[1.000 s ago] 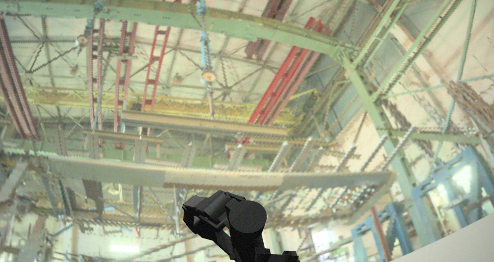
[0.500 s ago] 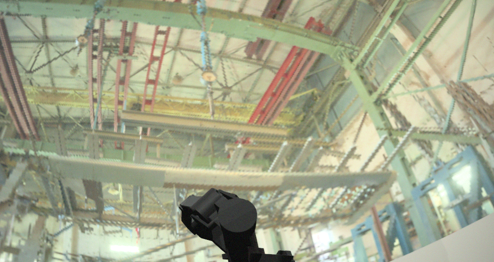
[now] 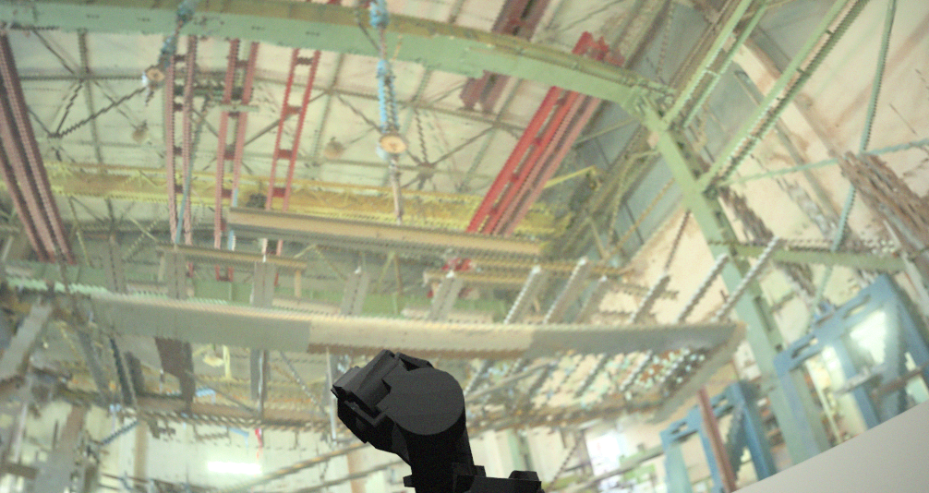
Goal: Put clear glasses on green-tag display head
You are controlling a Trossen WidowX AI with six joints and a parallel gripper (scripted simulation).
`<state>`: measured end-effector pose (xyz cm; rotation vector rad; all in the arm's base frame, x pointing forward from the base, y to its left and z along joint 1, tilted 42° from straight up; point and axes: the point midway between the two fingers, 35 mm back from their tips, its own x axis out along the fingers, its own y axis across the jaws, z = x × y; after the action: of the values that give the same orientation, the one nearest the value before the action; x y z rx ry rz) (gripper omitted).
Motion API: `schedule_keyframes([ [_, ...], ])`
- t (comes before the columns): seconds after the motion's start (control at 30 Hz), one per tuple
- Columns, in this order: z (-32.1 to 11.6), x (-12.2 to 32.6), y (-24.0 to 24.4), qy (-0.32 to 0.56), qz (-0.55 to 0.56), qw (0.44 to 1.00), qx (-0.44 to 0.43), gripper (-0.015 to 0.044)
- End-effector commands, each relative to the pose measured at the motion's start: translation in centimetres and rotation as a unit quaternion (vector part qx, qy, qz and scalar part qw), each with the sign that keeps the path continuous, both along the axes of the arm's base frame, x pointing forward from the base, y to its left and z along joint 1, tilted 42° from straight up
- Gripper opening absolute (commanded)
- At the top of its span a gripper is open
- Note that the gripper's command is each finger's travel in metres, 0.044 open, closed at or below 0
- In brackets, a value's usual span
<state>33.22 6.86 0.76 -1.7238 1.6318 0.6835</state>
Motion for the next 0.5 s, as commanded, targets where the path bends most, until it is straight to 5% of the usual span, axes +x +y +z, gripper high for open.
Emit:
schedule_keyframes([
  [0.0, 0.2, 0.8, 0.1, -0.002, 0.003, 1.0, 0.0, 0.0],
  [0.47, 0.5, 2.6, 0.2, -0.003, 0.003, 1.0, 0.0, 0.0],
])
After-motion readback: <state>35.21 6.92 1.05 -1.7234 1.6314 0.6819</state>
